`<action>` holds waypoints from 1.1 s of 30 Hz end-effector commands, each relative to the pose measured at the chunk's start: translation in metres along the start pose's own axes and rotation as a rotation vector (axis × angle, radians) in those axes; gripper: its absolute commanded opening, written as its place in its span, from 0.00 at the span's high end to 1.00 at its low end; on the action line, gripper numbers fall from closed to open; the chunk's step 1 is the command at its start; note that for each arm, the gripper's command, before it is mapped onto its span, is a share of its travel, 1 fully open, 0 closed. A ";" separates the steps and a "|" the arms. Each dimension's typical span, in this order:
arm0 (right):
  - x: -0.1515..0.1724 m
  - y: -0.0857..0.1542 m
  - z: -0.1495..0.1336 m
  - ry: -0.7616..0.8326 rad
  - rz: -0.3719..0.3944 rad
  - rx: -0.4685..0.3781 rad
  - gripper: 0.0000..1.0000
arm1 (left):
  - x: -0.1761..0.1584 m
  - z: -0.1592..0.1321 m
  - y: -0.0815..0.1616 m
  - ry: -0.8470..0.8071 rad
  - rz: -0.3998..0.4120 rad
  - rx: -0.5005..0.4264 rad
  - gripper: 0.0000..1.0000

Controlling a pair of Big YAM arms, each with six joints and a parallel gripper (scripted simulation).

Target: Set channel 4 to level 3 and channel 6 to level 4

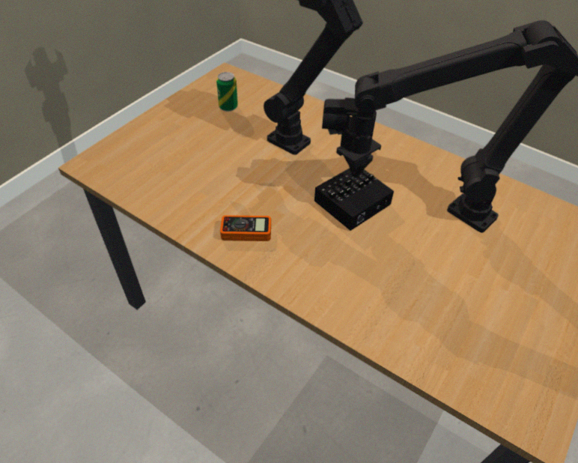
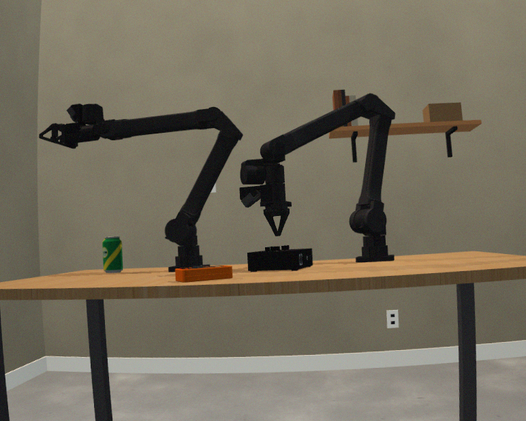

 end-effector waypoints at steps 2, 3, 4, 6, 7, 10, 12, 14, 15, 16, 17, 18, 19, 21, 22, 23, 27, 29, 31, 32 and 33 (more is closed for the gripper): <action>-0.004 -0.005 0.040 -0.009 -0.008 -0.055 0.00 | 0.020 0.011 0.016 -0.001 0.025 -0.029 1.00; -0.004 -0.005 0.040 -0.009 -0.008 -0.055 0.00 | 0.026 0.009 0.016 -0.001 0.025 -0.029 1.00; -0.004 -0.005 0.040 -0.009 -0.008 -0.055 0.00 | 0.035 0.005 0.016 -0.001 0.026 -0.029 1.00; -0.004 -0.005 0.040 -0.009 -0.008 -0.055 0.00 | 0.053 -0.003 0.016 -0.001 0.028 -0.028 1.00; -0.004 -0.005 0.040 -0.009 -0.008 -0.055 0.00 | 0.060 -0.006 0.016 -0.001 0.029 -0.028 1.00; -0.004 -0.005 0.040 -0.009 -0.008 -0.055 0.00 | 0.062 -0.007 0.016 -0.001 0.028 -0.029 1.00; -0.004 -0.005 0.040 -0.009 -0.008 -0.055 0.00 | 0.057 -0.001 0.028 -0.023 0.052 -0.051 1.00; -0.004 -0.005 0.040 -0.009 -0.008 -0.055 0.00 | 0.057 -0.001 0.025 -0.023 0.047 -0.045 1.00; -0.004 -0.005 0.040 -0.009 -0.008 -0.055 0.00 | 0.057 -0.001 0.022 -0.023 0.041 -0.039 1.00; -0.004 -0.005 0.040 -0.009 -0.008 -0.055 0.00 | 0.057 -0.001 0.021 -0.023 0.039 -0.037 1.00; -0.004 -0.005 0.040 -0.009 -0.008 -0.055 0.00 | 0.057 -0.003 0.020 -0.021 0.037 -0.035 1.00; -0.004 -0.005 0.040 -0.009 -0.008 -0.055 0.00 | 0.060 -0.007 0.020 -0.008 0.037 -0.034 1.00; -0.004 -0.005 0.040 -0.009 -0.008 -0.055 0.00 | 0.061 -0.008 0.020 -0.002 0.037 -0.033 1.00; -0.004 -0.005 0.040 -0.009 -0.008 -0.055 0.00 | 0.060 -0.007 0.020 -0.003 0.037 -0.034 1.00; -0.004 -0.005 0.040 -0.009 -0.008 -0.055 0.00 | 0.060 -0.007 0.020 -0.004 0.037 -0.034 1.00; -0.004 -0.005 0.040 -0.009 -0.008 -0.055 0.00 | 0.060 -0.007 0.020 -0.004 0.037 -0.034 1.00; -0.004 -0.005 0.040 -0.009 -0.008 -0.055 0.00 | 0.060 -0.007 0.020 -0.004 0.037 -0.034 1.00; -0.004 -0.005 0.040 -0.009 -0.008 -0.055 0.00 | 0.060 -0.007 0.020 -0.004 0.037 -0.034 1.00; -0.004 -0.005 0.040 -0.009 -0.008 -0.055 0.00 | 0.060 -0.007 0.020 -0.004 0.037 -0.034 1.00; -0.004 -0.005 0.040 -0.009 -0.008 -0.055 0.00 | 0.060 -0.007 0.020 -0.004 0.037 -0.034 1.00; -0.004 -0.005 0.040 -0.009 -0.008 -0.055 0.00 | 0.060 -0.007 0.020 -0.004 0.037 -0.034 1.00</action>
Point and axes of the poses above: on each arm, the point where the finger pads meet when closed, its own y axis back along the fingers, its own x axis across the jaws, z = x × y, the point moved 2 cm from there along y, back along the fingers, and after that the axes turned 2 degrees about y, right-handed, at the moved point
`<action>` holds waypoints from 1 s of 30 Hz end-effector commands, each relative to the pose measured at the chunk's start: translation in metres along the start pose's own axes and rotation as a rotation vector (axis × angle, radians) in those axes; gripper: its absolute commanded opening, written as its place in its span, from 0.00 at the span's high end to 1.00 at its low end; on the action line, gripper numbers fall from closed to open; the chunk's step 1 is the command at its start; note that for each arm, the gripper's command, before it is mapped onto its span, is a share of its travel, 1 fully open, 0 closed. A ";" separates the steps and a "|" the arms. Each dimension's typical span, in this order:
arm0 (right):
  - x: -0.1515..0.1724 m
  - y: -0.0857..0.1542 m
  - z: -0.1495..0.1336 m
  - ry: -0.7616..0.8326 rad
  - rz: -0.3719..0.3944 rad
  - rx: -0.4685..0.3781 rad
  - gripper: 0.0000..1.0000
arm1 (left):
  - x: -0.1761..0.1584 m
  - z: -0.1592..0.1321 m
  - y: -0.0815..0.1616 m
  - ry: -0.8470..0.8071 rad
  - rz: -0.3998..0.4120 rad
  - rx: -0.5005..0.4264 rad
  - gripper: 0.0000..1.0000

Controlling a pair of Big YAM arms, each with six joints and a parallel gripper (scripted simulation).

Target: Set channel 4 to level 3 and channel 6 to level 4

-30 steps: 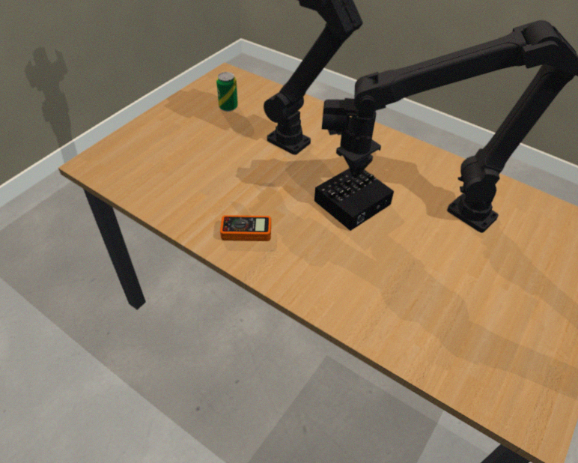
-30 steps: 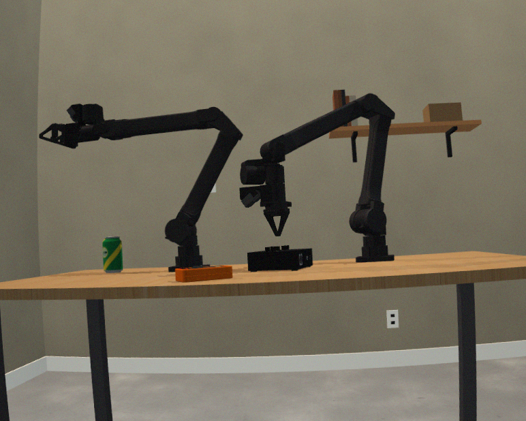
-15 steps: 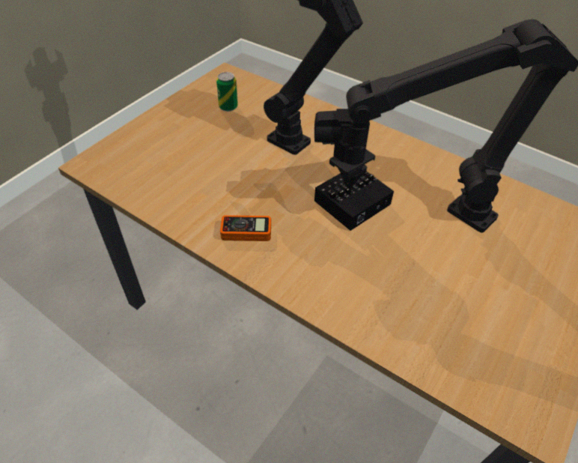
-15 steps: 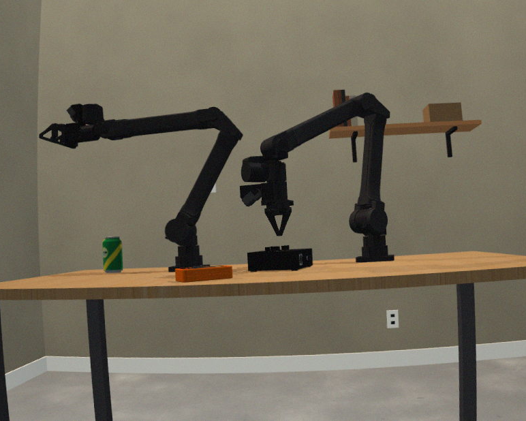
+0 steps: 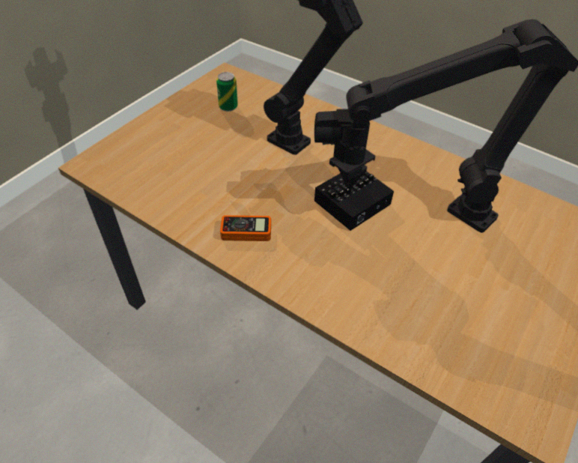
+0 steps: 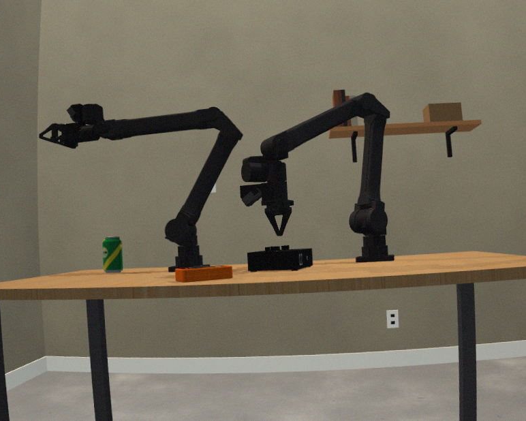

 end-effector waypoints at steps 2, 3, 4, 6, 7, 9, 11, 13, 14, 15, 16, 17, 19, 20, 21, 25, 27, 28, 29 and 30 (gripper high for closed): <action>-0.004 -0.005 0.040 -0.009 -0.008 -0.055 0.00 | 0.016 0.012 0.020 -0.003 0.039 -0.035 1.00; -0.004 -0.005 0.040 -0.009 -0.008 -0.055 0.00 | 0.016 0.012 0.020 -0.003 0.039 -0.035 1.00; -0.004 -0.005 0.040 -0.009 -0.008 -0.055 0.00 | 0.016 0.012 0.020 -0.003 0.039 -0.035 1.00; -0.004 -0.005 0.040 -0.009 -0.008 -0.055 0.00 | 0.016 0.012 0.020 -0.003 0.039 -0.035 1.00; -0.004 -0.005 0.040 -0.009 -0.008 -0.055 0.00 | 0.016 0.012 0.020 -0.003 0.039 -0.035 1.00; -0.004 -0.005 0.040 -0.009 -0.008 -0.055 0.00 | 0.016 0.012 0.020 -0.003 0.039 -0.035 1.00; -0.004 -0.005 0.040 -0.009 -0.008 -0.055 0.00 | 0.016 0.012 0.020 -0.003 0.039 -0.035 1.00; -0.004 -0.005 0.040 -0.009 -0.008 -0.055 0.00 | 0.016 0.012 0.020 -0.003 0.039 -0.035 1.00; -0.004 -0.005 0.040 -0.009 -0.008 -0.055 0.00 | 0.016 0.012 0.020 -0.003 0.039 -0.035 1.00; -0.004 -0.005 0.040 -0.009 -0.008 -0.055 0.00 | 0.016 0.012 0.020 -0.003 0.038 -0.035 1.00; -0.004 -0.005 0.040 -0.009 -0.008 -0.055 0.00 | 0.016 0.012 0.019 -0.003 0.038 -0.034 1.00; -0.004 -0.005 0.040 -0.009 -0.008 -0.055 0.00 | 0.016 0.012 0.019 -0.003 0.038 -0.034 1.00; -0.004 -0.005 0.040 -0.009 -0.008 -0.055 0.00 | 0.015 0.011 0.017 -0.003 0.036 -0.033 1.00; -0.004 -0.005 0.040 -0.009 -0.008 -0.055 0.00 | 0.015 0.011 0.016 -0.003 0.035 -0.032 1.00; -0.004 -0.005 0.040 -0.009 -0.008 -0.055 0.00 | 0.015 0.011 0.014 -0.003 0.033 -0.030 1.00; -0.004 -0.005 0.040 -0.009 -0.008 -0.055 0.00 | 0.011 0.008 0.007 -0.003 0.026 -0.024 1.00; -0.004 -0.005 0.040 -0.009 -0.008 -0.055 0.00 | 0.011 0.008 0.007 -0.003 0.026 -0.024 1.00; -0.004 -0.005 0.040 -0.009 -0.008 -0.055 0.00 | 0.008 0.005 0.008 -0.003 0.022 -0.021 1.00; -0.004 -0.005 0.040 -0.009 -0.008 -0.055 0.00 | 0.007 0.004 0.004 -0.003 0.019 -0.018 1.00; -0.004 -0.005 0.040 -0.009 -0.008 -0.055 0.00 | 0.006 0.003 0.000 -0.003 0.015 -0.015 1.00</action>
Point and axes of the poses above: on each arm, the point where the finger pads meet when closed, its own y axis back along the fingers, its own x axis across the jaws, z = x × y, the point moved 2 cm from there along y, back along the fingers, and after that the axes turned 2 degrees about y, right-handed, at the moved point
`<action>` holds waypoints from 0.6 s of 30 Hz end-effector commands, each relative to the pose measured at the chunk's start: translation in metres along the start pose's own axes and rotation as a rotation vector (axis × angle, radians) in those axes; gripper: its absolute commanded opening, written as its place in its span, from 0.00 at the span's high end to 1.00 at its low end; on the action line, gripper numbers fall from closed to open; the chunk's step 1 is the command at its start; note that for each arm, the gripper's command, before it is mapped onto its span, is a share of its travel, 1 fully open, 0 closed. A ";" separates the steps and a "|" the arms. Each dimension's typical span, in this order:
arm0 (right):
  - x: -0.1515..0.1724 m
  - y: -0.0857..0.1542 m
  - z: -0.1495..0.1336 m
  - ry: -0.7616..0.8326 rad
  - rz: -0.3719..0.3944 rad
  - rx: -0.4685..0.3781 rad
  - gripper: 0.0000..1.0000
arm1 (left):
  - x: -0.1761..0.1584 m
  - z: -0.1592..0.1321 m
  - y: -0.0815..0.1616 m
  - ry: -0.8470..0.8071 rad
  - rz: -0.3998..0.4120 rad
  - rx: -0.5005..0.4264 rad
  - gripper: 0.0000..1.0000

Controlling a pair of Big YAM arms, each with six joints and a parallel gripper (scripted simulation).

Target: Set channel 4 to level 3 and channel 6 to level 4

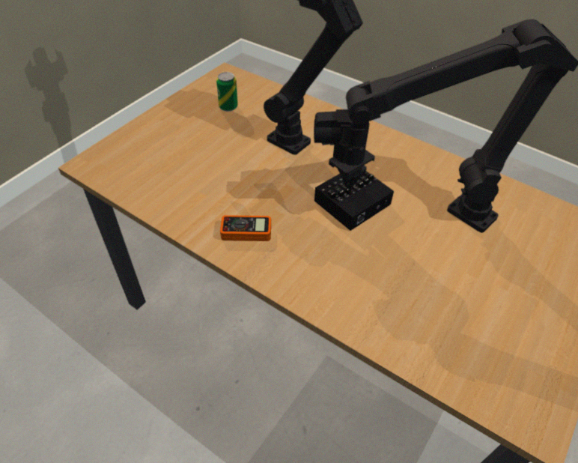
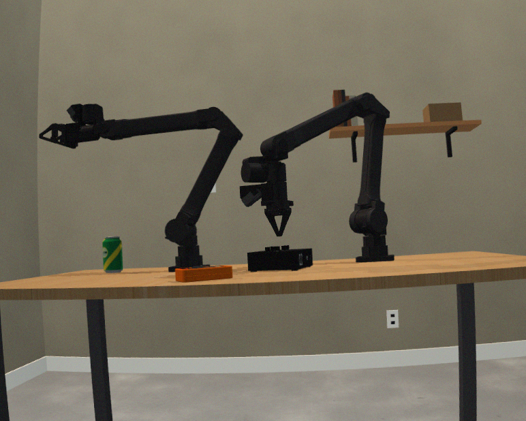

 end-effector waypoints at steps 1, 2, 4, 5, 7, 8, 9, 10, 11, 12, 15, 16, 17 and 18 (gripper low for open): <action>-0.004 -0.005 0.040 -0.009 -0.008 -0.055 0.00 | 0.004 0.002 -0.001 -0.003 0.009 -0.010 1.00; -0.004 -0.005 0.040 -0.009 -0.008 -0.055 0.00 | 0.005 0.003 -0.001 -0.003 0.010 -0.010 1.00; -0.004 -0.005 0.040 -0.009 -0.008 -0.055 0.00 | 0.007 0.004 0.000 -0.003 0.015 -0.014 1.00; -0.004 -0.005 0.040 -0.009 -0.008 -0.055 0.00 | 0.004 0.002 -0.002 -0.003 0.012 -0.012 1.00; -0.004 -0.005 0.040 -0.009 -0.008 -0.055 0.00 | 0.008 0.005 0.000 -0.003 0.018 -0.018 1.00; -0.004 -0.005 0.040 -0.009 -0.008 -0.055 0.00 | 0.008 0.006 -0.001 -0.003 0.018 -0.017 1.00; -0.004 -0.005 0.040 -0.009 -0.008 -0.055 0.00 | 0.006 0.003 -0.005 -0.003 0.012 -0.012 1.00; -0.004 -0.005 0.040 -0.009 -0.008 -0.055 0.00 | 0.003 0.001 -0.008 -0.003 0.006 -0.007 1.00; -0.004 -0.005 0.040 -0.009 -0.008 -0.055 0.00 | 0.004 0.001 -0.008 -0.003 0.008 -0.008 1.00; -0.004 -0.005 0.040 -0.009 -0.008 -0.055 0.00 | 0.008 0.005 -0.005 -0.003 0.016 -0.016 1.00; -0.004 -0.005 0.040 -0.009 -0.008 -0.055 0.00 | 0.010 0.007 0.004 -0.003 0.037 -0.034 1.00; -0.004 -0.005 0.040 -0.009 -0.008 -0.055 0.00 | 0.007 0.004 -0.002 -0.003 0.026 -0.024 1.00; -0.004 -0.005 0.040 -0.009 -0.008 -0.055 0.00 | 0.005 0.003 -0.006 -0.003 0.018 -0.018 1.00; -0.004 -0.005 0.040 -0.009 -0.008 -0.055 0.00 | 0.003 0.001 -0.012 -0.003 0.008 -0.009 1.00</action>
Point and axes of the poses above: on each arm, the point where the finger pads meet when closed, its own y axis back along the fingers, its own x axis across the jaws, z = x × y, the point moved 2 cm from there along y, back along the fingers, and after that the axes turned 2 degrees about y, right-handed, at the moved point
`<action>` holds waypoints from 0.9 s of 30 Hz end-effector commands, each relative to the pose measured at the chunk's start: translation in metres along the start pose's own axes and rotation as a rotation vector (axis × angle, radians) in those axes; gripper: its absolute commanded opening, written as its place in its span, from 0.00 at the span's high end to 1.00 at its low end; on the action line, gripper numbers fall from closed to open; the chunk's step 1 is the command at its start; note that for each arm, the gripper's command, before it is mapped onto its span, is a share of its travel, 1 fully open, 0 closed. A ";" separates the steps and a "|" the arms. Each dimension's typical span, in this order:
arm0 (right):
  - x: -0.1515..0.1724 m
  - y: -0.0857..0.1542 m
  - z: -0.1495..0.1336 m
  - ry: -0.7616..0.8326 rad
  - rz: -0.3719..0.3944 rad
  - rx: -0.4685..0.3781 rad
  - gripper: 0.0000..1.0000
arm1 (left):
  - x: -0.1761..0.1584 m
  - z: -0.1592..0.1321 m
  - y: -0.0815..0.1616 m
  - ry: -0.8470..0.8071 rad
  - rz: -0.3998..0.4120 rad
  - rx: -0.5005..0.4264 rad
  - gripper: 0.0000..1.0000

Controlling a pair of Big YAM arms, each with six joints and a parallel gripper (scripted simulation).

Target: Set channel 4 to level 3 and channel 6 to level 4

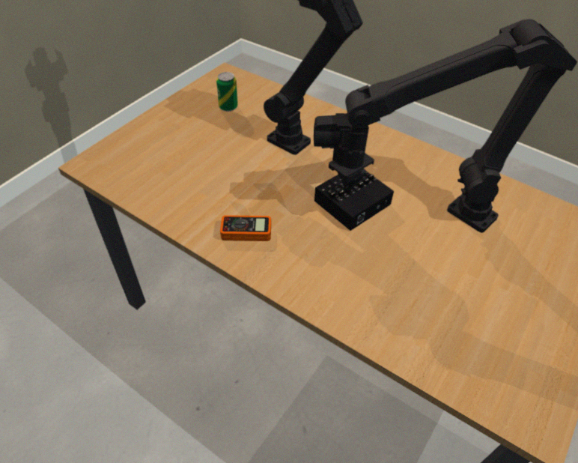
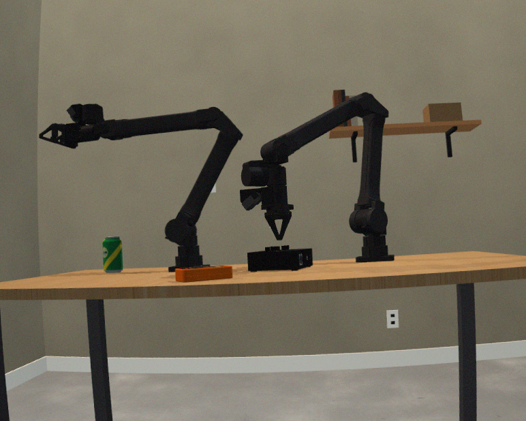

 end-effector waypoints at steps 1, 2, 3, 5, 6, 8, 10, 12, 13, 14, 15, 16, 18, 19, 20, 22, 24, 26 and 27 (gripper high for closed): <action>-0.004 -0.005 0.040 -0.009 -0.008 -0.055 0.00 | 0.004 0.002 -0.002 -0.003 0.007 -0.007 1.00; -0.004 -0.005 0.040 -0.009 -0.008 -0.055 0.00 | 0.008 0.005 0.000 -0.003 0.013 -0.013 1.00; -0.004 -0.005 0.040 -0.009 -0.008 -0.055 0.00 | 0.009 0.006 0.000 -0.003 0.016 -0.016 1.00; -0.004 -0.005 0.040 -0.009 -0.008 -0.055 0.00 | 0.003 0.001 -0.002 -0.003 0.014 -0.013 1.00; -0.004 -0.005 0.040 -0.009 -0.008 -0.055 0.00 | 0.006 0.004 0.000 -0.003 0.020 -0.019 1.00; -0.004 -0.005 0.040 -0.009 -0.008 -0.055 0.00 | 0.008 0.005 -0.002 -0.003 0.018 -0.017 1.00; -0.004 -0.005 0.040 -0.009 -0.008 -0.055 0.00 | 0.003 0.001 -0.009 -0.003 0.005 -0.006 1.00; -0.004 -0.005 0.040 -0.009 -0.008 -0.055 0.00 | 0.005 0.003 -0.008 -0.003 0.008 -0.009 1.00; -0.004 -0.005 0.040 -0.009 -0.008 -0.055 0.00 | 0.005 0.003 -0.008 -0.003 0.008 -0.009 1.00; -0.004 -0.005 0.040 -0.009 -0.008 -0.055 0.00 | 0.013 0.009 0.008 -0.003 0.041 -0.037 1.00; -0.004 -0.005 0.040 -0.009 -0.008 -0.055 0.00 | 0.012 0.009 0.005 -0.003 0.040 -0.036 1.00; -0.004 -0.005 0.040 -0.009 -0.008 -0.055 0.00 | 0.010 0.007 0.002 -0.003 0.033 -0.030 1.00; -0.004 -0.005 0.040 -0.009 -0.008 -0.055 0.00 | 0.007 0.004 -0.004 -0.003 0.019 -0.018 1.00; -0.004 -0.005 0.040 -0.009 -0.008 -0.055 0.00 | 0.007 0.004 -0.005 -0.003 0.017 -0.017 1.00; -0.004 -0.005 0.040 -0.009 -0.008 -0.055 0.00 | 0.006 0.003 -0.007 -0.003 0.015 -0.015 1.00; -0.004 -0.005 0.040 -0.009 -0.008 -0.055 0.00 | 0.005 0.003 -0.008 -0.003 0.010 -0.010 1.00; -0.004 -0.005 0.040 -0.009 -0.008 -0.055 0.00 | 0.007 0.004 -0.007 -0.003 0.015 -0.014 1.00; -0.004 -0.005 0.040 -0.009 -0.008 -0.055 0.00 | 0.006 0.004 -0.006 -0.003 0.017 -0.017 1.00; -0.004 -0.005 0.040 -0.009 -0.008 -0.055 0.00 | 0.006 0.004 -0.006 -0.003 0.017 -0.016 1.00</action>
Point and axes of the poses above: on each arm, the point where the finger pads meet when closed, its own y axis back along the fingers, its own x axis across the jaws, z = x × y, the point moved 2 cm from there along y, back along the fingers, and after that the axes turned 2 degrees about y, right-handed, at the moved point
